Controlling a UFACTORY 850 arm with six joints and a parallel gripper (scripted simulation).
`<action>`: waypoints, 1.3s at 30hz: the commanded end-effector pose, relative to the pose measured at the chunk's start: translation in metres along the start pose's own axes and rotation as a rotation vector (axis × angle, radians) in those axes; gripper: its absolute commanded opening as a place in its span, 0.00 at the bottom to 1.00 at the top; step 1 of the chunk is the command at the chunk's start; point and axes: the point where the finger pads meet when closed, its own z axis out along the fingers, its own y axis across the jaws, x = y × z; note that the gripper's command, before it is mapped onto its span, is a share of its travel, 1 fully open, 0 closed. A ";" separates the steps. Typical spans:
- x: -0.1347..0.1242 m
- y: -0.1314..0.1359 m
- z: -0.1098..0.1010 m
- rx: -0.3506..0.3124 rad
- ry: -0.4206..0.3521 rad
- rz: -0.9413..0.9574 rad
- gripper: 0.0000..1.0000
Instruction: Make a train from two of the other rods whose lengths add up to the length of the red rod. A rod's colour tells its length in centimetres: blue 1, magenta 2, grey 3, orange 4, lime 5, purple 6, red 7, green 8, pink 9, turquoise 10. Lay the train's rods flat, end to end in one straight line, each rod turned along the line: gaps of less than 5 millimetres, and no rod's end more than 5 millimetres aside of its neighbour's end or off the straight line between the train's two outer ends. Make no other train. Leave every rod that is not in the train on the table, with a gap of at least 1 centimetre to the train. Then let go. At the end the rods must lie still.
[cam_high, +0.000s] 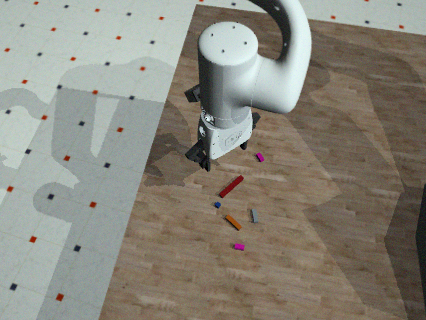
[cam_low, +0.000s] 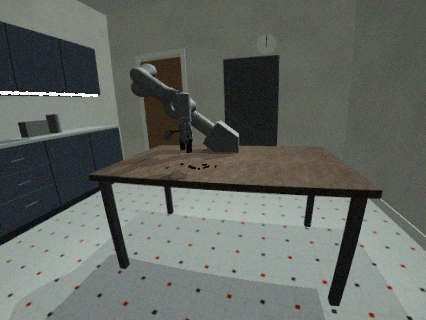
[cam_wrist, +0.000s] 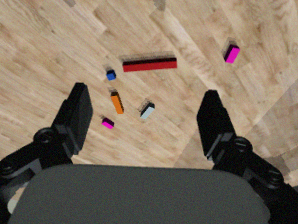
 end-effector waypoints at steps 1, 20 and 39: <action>0.000 0.000 -0.001 0.001 0.001 0.001 1.00; 0.068 0.059 0.021 0.003 -0.001 0.001 1.00; 0.113 0.114 0.039 -0.001 0.003 0.000 1.00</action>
